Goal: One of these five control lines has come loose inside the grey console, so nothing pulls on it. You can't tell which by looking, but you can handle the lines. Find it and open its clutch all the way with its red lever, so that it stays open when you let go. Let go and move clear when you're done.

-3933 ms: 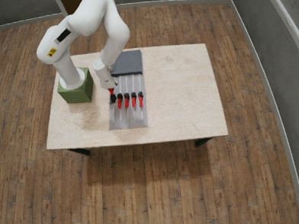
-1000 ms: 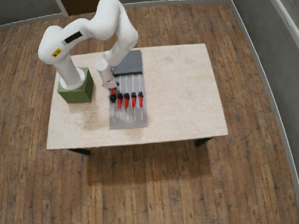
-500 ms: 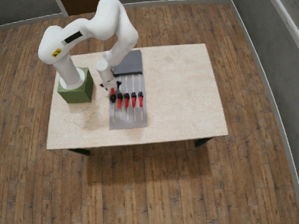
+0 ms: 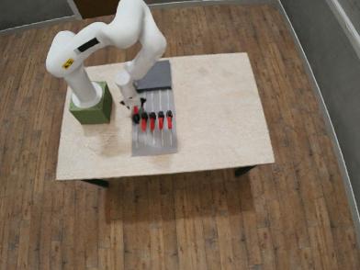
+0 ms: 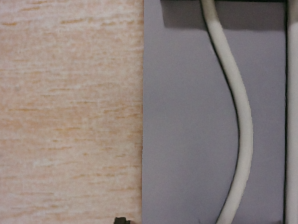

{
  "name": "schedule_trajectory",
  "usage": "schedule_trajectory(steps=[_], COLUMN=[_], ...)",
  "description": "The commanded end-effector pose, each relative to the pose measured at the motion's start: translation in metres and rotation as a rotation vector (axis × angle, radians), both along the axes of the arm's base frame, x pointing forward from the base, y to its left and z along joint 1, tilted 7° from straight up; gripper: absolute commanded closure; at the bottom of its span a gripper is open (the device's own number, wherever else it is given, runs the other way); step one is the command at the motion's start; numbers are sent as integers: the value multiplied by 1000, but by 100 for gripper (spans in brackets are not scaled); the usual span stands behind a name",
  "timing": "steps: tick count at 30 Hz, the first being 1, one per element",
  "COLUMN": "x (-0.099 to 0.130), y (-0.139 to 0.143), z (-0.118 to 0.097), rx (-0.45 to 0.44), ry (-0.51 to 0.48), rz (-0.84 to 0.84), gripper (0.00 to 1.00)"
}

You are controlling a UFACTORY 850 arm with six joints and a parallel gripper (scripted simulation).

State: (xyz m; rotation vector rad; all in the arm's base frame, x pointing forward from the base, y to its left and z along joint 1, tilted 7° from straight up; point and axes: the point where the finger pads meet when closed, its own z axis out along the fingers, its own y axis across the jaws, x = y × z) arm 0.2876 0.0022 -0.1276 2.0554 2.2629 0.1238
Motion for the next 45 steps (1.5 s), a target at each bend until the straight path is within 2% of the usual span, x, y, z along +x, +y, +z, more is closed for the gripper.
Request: schedule_trajectory(steps=[1, 11, 22, 24, 35, 45], x=[0, -1, -5, -5, -9, -11], y=[0, 0, 0, 0, 0, 0], z=[0, 9, 45, 45, 83, 97], rx=[0, 0, 0, 0, 0, 0], ry=[0, 0, 0, 0, 0, 0], rz=[0, 0, 0, 0, 0, 0], gripper=[0, 0, 0, 0, 0, 0])
